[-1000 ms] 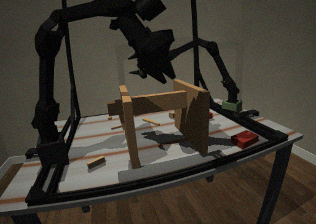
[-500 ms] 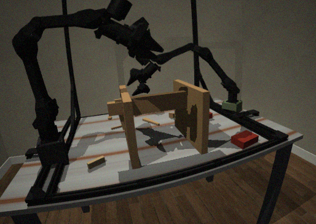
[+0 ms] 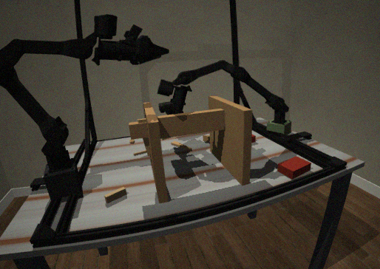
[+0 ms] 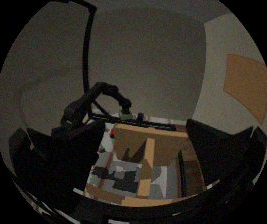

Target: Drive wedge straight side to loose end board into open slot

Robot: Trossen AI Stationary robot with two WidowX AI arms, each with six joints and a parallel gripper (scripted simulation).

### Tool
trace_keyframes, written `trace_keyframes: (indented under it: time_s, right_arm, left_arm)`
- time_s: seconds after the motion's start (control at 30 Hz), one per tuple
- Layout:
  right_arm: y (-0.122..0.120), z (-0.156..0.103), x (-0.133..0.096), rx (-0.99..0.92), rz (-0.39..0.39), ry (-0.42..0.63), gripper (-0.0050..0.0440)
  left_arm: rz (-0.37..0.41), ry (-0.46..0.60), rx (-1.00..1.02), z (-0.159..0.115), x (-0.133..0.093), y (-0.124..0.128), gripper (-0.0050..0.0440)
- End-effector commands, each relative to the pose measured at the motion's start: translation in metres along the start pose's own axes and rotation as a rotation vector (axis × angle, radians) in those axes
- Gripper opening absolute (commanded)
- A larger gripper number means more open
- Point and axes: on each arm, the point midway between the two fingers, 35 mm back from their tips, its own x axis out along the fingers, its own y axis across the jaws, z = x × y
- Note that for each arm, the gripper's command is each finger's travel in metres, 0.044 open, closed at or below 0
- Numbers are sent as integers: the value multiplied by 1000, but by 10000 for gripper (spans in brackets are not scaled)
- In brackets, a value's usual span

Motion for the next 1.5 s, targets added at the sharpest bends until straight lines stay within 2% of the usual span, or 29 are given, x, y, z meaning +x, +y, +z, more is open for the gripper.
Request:
trace_keyframes:
  time_s: [0.0,0.07,0.17,1.47]
  right_arm:
    - [27,3,-23,45,79,-116,440]
    - [37,3,-33,67,114,-165,440]
    - [43,2,-39,81,137,-195,440]
    - [43,2,-39,81,137,-195,440]
  left_arm:
    - [47,152,86,-24,16,22,440]
    - [59,221,127,-35,18,30,440]
    - [63,260,153,-41,19,35,440]
    - [63,260,153,-41,19,35,440]
